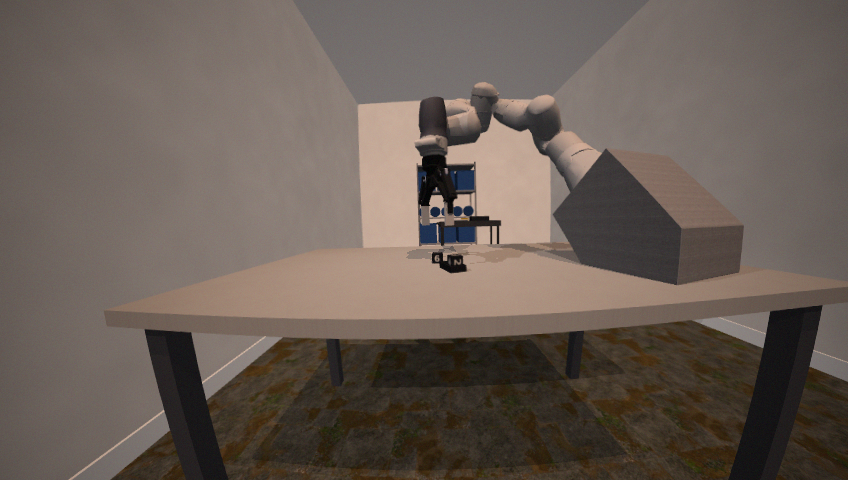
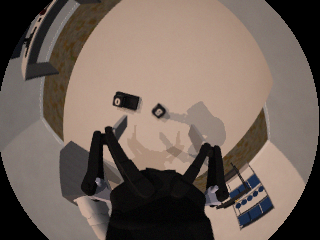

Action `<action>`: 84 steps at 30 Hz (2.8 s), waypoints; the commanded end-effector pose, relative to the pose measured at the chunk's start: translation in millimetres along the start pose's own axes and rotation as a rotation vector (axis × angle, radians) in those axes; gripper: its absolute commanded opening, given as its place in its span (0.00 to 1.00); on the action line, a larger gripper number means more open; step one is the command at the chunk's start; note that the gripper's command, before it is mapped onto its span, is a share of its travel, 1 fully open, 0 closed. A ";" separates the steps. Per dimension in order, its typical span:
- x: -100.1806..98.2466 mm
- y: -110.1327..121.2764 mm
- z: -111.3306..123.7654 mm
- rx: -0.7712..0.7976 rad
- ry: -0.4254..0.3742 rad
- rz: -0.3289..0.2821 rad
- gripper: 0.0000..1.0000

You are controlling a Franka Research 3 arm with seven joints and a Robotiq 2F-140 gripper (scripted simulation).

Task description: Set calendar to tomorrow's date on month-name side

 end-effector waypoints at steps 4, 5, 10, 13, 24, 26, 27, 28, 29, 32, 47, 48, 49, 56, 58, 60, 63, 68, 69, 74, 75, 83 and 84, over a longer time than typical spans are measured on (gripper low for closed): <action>-0.5 -1.3 -0.8 0.221 0.008 0.008 1.00; -0.4 -1.3 -0.8 0.237 0.008 0.008 1.00; 0.0 -1.2 -0.6 0.311 0.008 0.008 1.00; 0.2 -1.2 -0.5 0.359 0.008 0.008 1.00; 1.0 -1.0 -0.2 0.518 0.008 0.007 1.00; 1.1 -1.0 -0.2 0.536 0.008 0.007 1.00; 1.3 -1.0 -0.1 0.576 0.008 0.007 1.00; 1.4 -1.0 -0.1 0.580 0.008 0.007 1.00; 1.5 -0.9 -0.1 0.605 0.008 0.007 1.00; 1.5 -0.9 -0.1 0.617 0.008 0.007 0.29; 1.5 -0.9 -0.1 0.617 0.008 0.007 0.29; 1.5 -0.9 -0.1 0.617 0.008 0.007 0.29; 1.5 -0.9 -0.1 0.617 0.008 0.007 0.29; 1.5 -0.9 -0.1 0.617 0.008 0.007 0.29; 1.5 -0.9 -0.1 0.617 0.008 0.007 0.29; 1.5 -0.9 -0.1 0.617 0.008 0.007 0.29; 1.5 -0.9 -0.1 0.617 0.008 0.007 0.29; 1.6 -0.9 -0.1 0.617 0.008 0.007 0.29; 1.7 -0.9 -0.1 0.617 0.008 0.007 0.29; 3.0 -0.9 -0.1 0.617 0.008 0.007 0.29; 3.0 -0.9 -0.1 0.617 0.008 0.007 0.29; 8.0 -1.0 -0.1 0.617 0.008 0.007 0.29; 9.0 -1.0 -0.1 0.617 0.008 0.007 0.29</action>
Point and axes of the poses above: the point where the finger pads meet when closed, its own x axis out along the fingers, its own y axis across the jaws, z = x × y, the point moved 4 cm from there along -x, back along the fingers, and after that the axes turned 5 degrees about -x, right-handed, at the moved point
